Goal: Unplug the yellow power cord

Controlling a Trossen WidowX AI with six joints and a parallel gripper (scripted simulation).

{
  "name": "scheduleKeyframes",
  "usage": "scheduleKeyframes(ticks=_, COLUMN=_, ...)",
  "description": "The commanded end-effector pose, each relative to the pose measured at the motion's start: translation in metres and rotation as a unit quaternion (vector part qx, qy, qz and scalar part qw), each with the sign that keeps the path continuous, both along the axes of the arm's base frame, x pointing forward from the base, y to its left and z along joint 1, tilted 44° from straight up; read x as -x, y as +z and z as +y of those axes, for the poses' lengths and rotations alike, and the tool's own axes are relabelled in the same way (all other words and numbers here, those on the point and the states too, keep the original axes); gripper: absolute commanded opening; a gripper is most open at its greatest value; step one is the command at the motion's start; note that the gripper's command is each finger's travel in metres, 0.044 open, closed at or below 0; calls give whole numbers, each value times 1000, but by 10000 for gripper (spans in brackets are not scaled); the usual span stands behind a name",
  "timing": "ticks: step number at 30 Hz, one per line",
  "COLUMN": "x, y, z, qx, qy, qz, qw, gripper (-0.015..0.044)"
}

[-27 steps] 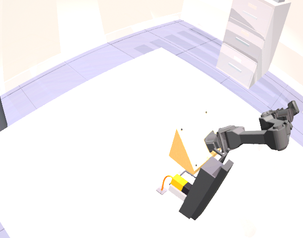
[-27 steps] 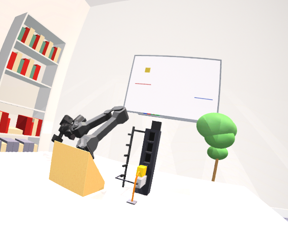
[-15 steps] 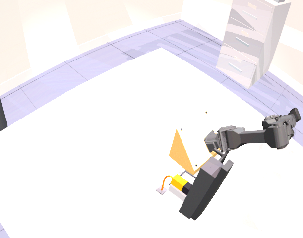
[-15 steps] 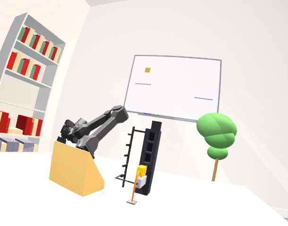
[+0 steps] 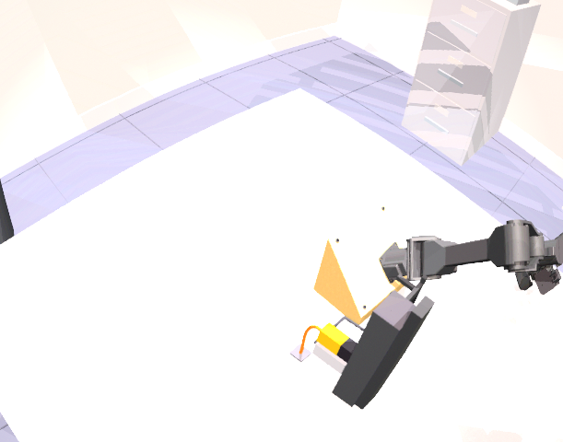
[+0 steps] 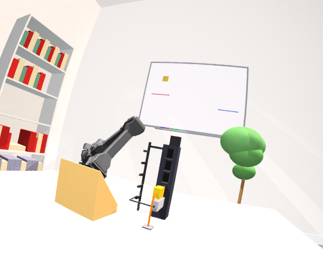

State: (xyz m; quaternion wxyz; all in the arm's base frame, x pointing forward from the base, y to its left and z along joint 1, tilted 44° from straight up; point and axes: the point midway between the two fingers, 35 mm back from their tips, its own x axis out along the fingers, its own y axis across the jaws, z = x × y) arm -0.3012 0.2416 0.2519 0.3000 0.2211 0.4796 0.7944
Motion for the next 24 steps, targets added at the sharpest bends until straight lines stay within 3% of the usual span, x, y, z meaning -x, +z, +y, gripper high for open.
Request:
scheduleKeyframes(ticks=1, x=-20, y=16, z=25, qx=-20, qy=-41, qz=-7, qw=999, gripper=160)
scheduleKeyframes(ticks=24, x=-178, y=87, z=124, qx=-83, qy=-284, qz=-71, qw=953, gripper=160)
